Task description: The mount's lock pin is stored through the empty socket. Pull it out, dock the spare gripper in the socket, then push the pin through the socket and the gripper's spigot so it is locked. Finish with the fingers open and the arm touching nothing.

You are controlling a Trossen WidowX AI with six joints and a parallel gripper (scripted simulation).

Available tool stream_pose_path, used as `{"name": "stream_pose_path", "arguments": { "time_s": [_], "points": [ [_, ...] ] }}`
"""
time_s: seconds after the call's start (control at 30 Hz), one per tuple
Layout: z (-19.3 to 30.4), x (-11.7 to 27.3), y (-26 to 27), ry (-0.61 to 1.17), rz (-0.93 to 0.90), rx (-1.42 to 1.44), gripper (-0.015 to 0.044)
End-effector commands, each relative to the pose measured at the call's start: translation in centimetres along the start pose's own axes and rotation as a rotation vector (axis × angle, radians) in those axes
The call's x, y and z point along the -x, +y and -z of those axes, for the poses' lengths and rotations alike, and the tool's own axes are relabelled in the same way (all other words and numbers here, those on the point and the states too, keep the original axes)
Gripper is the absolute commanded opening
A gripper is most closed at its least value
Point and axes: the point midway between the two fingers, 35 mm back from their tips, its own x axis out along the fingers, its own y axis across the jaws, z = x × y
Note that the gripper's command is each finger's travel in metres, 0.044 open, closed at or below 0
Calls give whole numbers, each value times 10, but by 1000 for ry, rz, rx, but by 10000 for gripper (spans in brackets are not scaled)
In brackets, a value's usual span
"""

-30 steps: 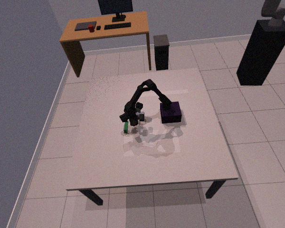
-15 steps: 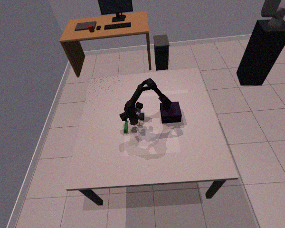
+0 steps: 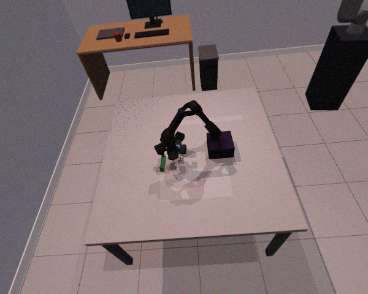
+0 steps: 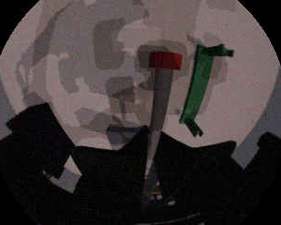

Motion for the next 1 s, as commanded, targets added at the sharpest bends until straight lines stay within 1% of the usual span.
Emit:
{"name": "stream_pose_path", "arguments": {
  "time_s": [0.0,0.97],
  "points": [
    [4,0,-1,2,2,3,0],
    [22,-5,0,2,-9,6,0]
  ]
}}
